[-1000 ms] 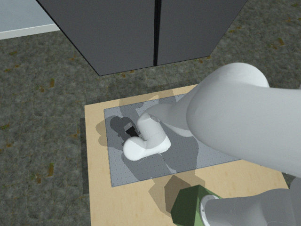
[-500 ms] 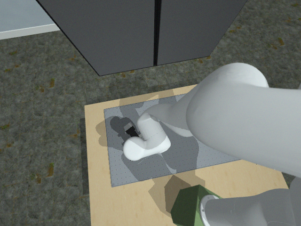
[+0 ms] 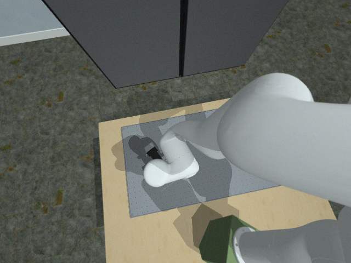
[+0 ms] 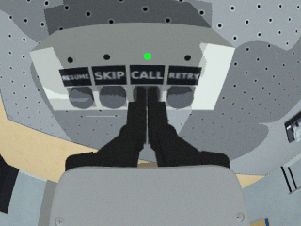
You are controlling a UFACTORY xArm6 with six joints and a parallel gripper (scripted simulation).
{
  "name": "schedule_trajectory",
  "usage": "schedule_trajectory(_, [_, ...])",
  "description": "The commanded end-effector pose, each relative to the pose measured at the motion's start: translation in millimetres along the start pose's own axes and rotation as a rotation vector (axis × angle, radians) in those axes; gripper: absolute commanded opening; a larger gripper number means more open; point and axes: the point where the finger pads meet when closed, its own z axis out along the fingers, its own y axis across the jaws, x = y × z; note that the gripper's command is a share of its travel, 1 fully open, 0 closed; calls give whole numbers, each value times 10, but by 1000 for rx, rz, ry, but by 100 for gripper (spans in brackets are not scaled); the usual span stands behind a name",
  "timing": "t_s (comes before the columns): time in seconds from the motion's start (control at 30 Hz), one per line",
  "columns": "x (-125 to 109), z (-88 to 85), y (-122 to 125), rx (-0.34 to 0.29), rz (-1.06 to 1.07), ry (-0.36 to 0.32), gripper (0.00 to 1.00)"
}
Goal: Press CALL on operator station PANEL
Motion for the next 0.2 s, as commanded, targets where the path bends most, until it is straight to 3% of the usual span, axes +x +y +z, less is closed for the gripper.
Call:
schedule_trajectory(0.0, [11,-50,-3,1,1,2,0])
schedule_trajectory(0.17, [11,-50,-3,1,1,2,0])
